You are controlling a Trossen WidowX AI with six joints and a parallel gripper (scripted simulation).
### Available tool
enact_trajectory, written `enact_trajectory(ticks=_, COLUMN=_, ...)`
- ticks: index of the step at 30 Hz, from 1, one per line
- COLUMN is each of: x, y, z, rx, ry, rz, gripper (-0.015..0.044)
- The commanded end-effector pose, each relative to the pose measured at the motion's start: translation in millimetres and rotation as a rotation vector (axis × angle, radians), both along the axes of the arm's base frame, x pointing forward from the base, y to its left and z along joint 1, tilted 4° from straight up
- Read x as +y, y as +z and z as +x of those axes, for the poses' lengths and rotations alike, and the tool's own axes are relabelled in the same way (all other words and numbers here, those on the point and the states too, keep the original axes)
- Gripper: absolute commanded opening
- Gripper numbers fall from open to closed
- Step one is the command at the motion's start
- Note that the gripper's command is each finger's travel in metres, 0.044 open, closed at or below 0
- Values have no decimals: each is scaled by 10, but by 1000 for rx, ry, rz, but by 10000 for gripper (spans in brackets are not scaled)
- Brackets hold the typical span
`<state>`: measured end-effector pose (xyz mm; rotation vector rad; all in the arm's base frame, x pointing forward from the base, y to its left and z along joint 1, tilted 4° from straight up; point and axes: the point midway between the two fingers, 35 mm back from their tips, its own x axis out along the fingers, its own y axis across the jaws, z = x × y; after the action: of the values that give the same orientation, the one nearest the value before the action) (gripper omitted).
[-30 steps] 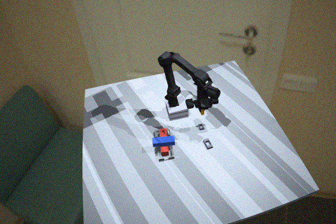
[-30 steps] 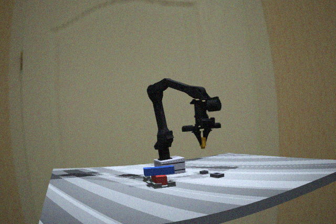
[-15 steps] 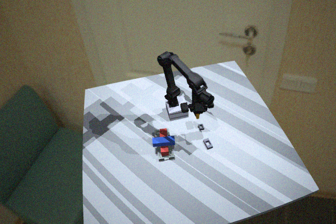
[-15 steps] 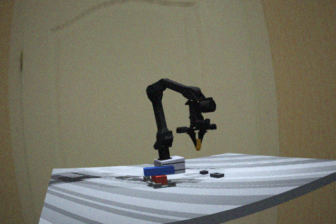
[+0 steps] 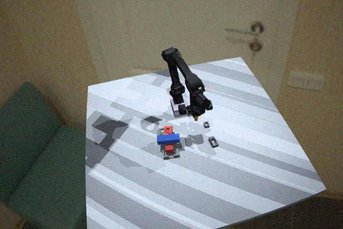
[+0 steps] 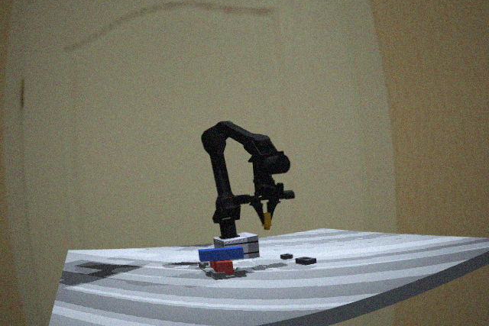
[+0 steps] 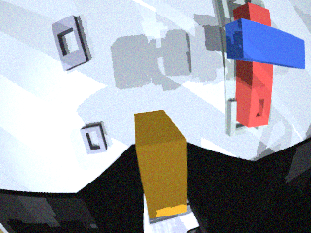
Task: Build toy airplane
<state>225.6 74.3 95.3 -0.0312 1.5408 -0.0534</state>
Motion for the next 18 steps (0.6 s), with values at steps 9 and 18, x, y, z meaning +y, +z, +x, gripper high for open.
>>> enact_trajectory(ticks=9, x=-391, y=-66, z=65, rx=1, ry=-12, rz=0, gripper=0)
enact_trajectory(ticks=18, x=-684, y=-105, z=75, rx=-1, ry=-23, rz=-2, gripper=0)
